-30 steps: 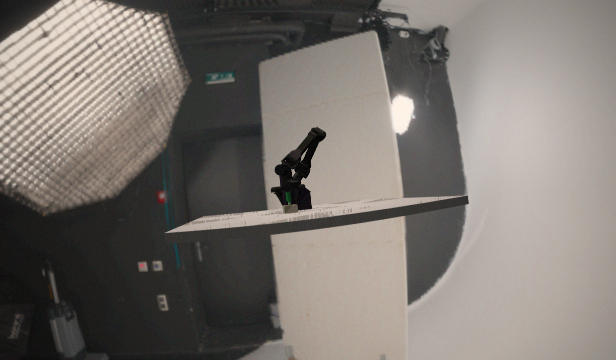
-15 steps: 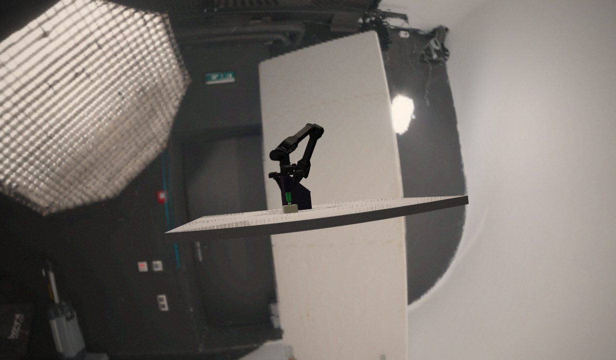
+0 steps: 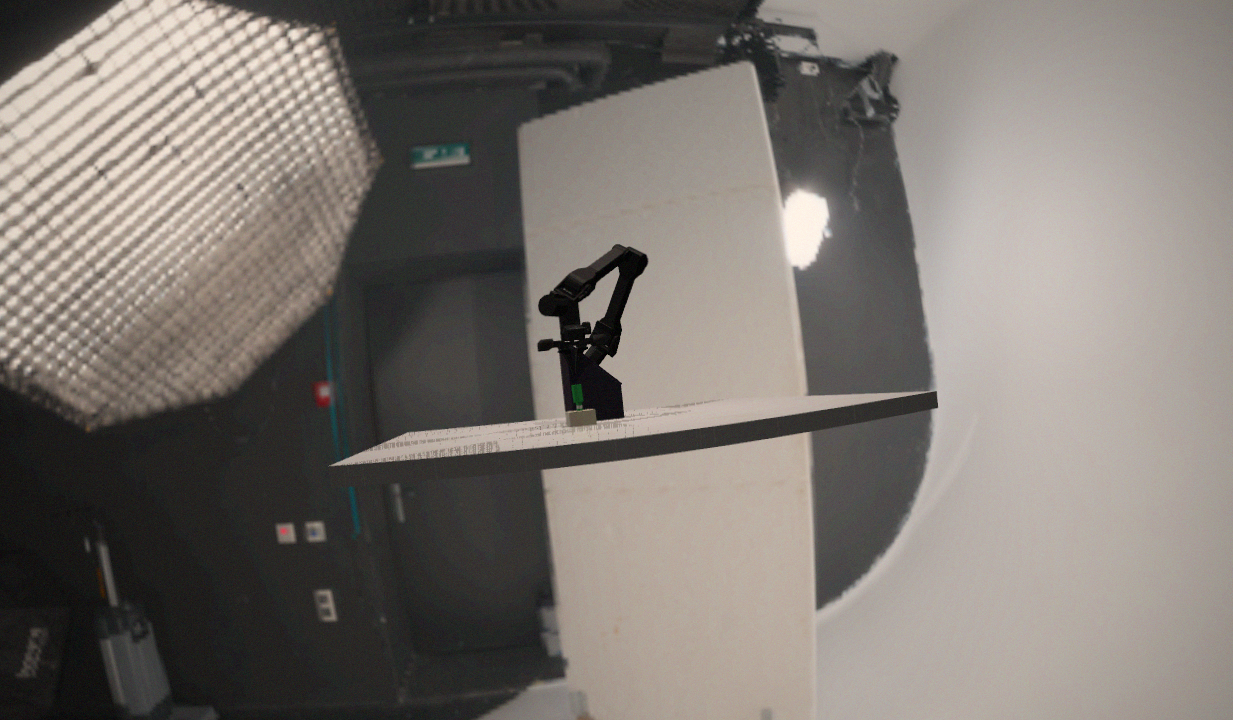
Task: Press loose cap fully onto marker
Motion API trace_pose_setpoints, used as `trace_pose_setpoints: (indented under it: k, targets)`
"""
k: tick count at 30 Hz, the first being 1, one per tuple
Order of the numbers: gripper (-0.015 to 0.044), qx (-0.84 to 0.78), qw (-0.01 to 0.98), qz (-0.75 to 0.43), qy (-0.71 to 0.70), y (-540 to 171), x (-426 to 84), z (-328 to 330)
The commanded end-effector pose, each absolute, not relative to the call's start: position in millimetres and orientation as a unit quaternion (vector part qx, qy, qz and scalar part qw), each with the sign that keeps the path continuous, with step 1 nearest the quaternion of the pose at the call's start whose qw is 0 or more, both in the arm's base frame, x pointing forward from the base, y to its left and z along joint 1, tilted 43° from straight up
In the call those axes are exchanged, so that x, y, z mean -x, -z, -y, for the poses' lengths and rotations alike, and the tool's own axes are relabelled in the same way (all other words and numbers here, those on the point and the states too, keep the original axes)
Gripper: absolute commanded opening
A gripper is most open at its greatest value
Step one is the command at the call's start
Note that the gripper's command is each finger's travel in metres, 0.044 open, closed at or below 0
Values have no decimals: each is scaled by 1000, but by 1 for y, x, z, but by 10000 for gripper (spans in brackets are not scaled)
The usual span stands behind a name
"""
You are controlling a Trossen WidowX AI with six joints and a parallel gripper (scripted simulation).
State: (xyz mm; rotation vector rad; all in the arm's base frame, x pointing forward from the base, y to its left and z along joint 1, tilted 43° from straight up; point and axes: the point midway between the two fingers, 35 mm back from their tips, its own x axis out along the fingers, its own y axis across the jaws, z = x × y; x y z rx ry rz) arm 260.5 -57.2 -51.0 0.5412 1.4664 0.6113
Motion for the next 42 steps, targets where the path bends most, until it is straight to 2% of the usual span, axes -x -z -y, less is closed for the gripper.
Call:
trace_pose_setpoints:
  k: [1, 42]
  targets:
    - [0, -239, 668, -652, -268, 50, -261, 59]
    - [0, -239, 668, -652, -269, 81, -263, 29]
